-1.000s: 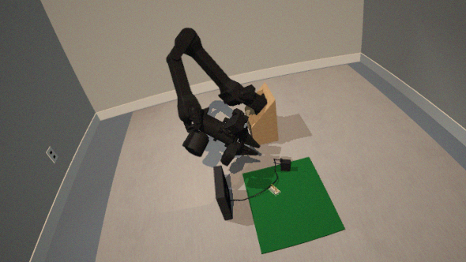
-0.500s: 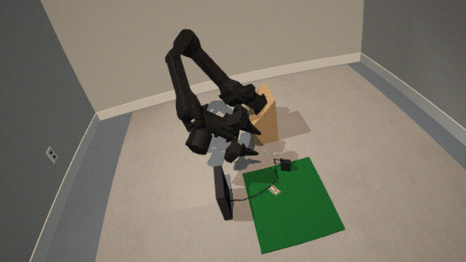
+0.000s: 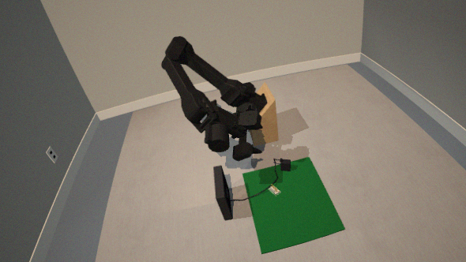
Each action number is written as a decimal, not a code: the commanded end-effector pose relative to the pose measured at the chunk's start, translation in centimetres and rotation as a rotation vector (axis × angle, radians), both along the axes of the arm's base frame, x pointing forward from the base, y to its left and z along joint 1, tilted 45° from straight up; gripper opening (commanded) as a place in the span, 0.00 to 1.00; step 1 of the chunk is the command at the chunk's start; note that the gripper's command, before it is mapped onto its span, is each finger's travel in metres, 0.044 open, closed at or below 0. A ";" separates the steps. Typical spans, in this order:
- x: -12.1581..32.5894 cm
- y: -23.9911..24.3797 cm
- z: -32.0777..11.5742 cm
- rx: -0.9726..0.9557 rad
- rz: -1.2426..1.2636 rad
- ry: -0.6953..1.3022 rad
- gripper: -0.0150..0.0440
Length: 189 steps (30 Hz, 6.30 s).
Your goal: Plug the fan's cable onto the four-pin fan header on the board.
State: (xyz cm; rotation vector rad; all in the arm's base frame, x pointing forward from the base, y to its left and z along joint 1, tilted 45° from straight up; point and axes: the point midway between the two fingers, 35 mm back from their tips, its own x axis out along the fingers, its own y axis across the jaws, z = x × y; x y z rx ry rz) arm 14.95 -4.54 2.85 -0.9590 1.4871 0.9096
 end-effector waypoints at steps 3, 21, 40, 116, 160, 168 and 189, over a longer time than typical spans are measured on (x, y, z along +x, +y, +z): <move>0.1 0.2 0.2 -0.119 -0.022 0.045 1.00; 1.4 1.5 1.5 -0.529 -0.027 -0.017 1.00; 2.9 3.5 2.0 -0.654 -0.376 -0.276 1.00; 7.0 4.7 -8.6 -0.015 -2.888 -1.329 1.00; 7.2 1.9 -11.4 -0.012 -2.897 -1.328 0.29; 7.1 4.9 -8.5 -0.015 -2.890 -1.327 0.25; 8.6 4.8 -7.2 -0.241 -2.433 -1.167 0.25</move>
